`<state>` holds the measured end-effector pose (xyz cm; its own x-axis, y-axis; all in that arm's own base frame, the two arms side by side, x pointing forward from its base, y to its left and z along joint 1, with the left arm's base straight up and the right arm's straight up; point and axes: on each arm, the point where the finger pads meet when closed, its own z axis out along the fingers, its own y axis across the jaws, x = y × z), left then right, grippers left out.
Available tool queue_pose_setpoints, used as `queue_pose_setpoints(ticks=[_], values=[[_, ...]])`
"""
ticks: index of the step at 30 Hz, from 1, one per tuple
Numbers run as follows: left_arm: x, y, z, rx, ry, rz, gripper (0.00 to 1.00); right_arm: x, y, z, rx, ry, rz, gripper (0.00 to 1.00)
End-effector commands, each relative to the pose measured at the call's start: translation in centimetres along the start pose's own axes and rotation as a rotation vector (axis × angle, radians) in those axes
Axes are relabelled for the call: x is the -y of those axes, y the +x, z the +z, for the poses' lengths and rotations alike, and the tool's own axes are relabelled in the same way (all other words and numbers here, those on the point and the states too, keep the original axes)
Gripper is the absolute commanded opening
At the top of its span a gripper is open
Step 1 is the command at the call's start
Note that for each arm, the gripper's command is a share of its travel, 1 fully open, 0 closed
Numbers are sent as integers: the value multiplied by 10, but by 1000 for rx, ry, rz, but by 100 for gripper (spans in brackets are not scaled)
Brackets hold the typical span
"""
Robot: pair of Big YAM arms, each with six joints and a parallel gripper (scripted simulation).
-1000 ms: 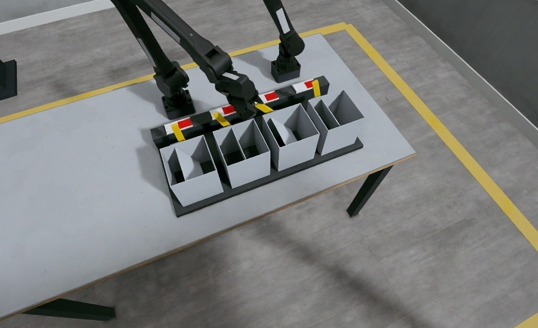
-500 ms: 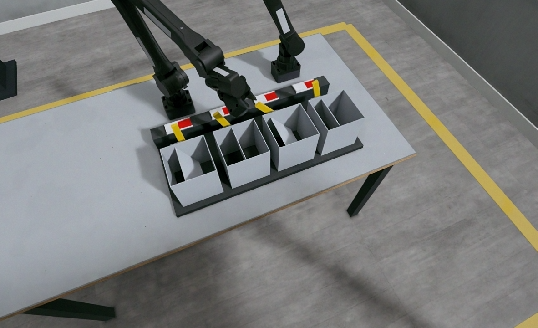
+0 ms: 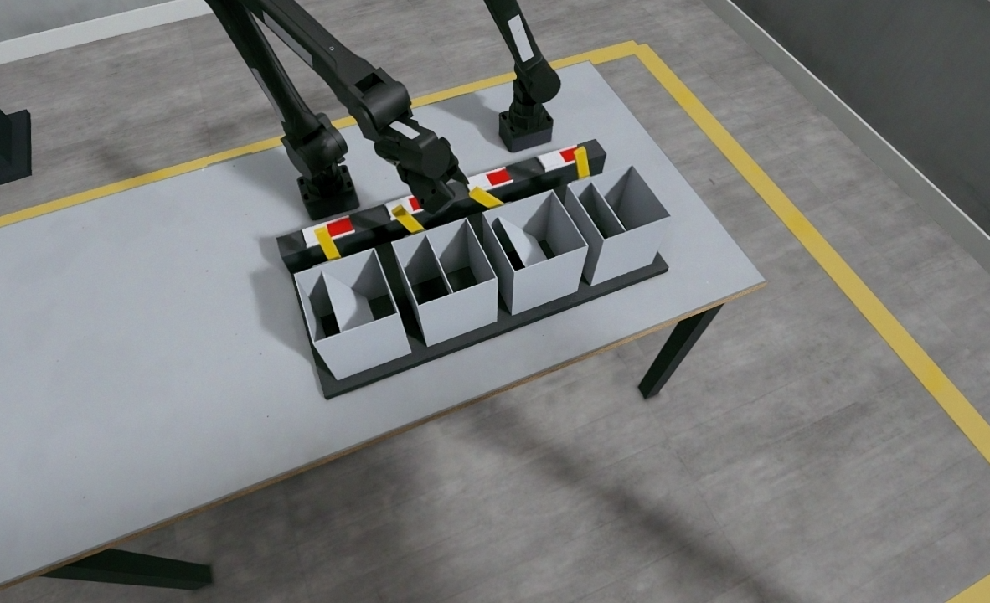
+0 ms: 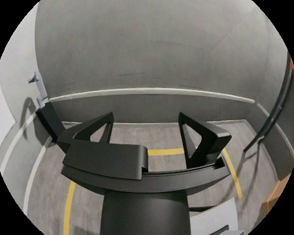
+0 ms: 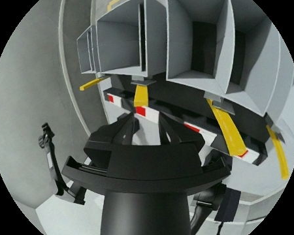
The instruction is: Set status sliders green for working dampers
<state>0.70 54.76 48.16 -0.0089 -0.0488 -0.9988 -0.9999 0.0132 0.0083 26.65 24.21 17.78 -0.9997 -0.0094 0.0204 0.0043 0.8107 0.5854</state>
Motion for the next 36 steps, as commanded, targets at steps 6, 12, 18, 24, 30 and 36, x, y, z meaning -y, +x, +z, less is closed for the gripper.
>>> queue_pose_setpoints(ticks=[6,12,18,24,30,36], values=[[-5,-19,-4,49,-9,-9,100,-69,-49,-11,40,147,-40,36],[-5,-19,-4,49,-9,-9,100,-96,-74,-6,40,299,-34,36],[-5,-19,-4,49,-9,-9,100,-134,-109,2,43,523,-29,36],[-5,-19,-4,49,-9,-9,100,-143,-125,3,49,601,-17,36],[-5,-19,-4,49,-9,-9,100,-152,-121,-17,78,573,-25,36],[-5,-19,-4,49,-9,-9,100,-146,-124,-4,58,593,-18,36]])
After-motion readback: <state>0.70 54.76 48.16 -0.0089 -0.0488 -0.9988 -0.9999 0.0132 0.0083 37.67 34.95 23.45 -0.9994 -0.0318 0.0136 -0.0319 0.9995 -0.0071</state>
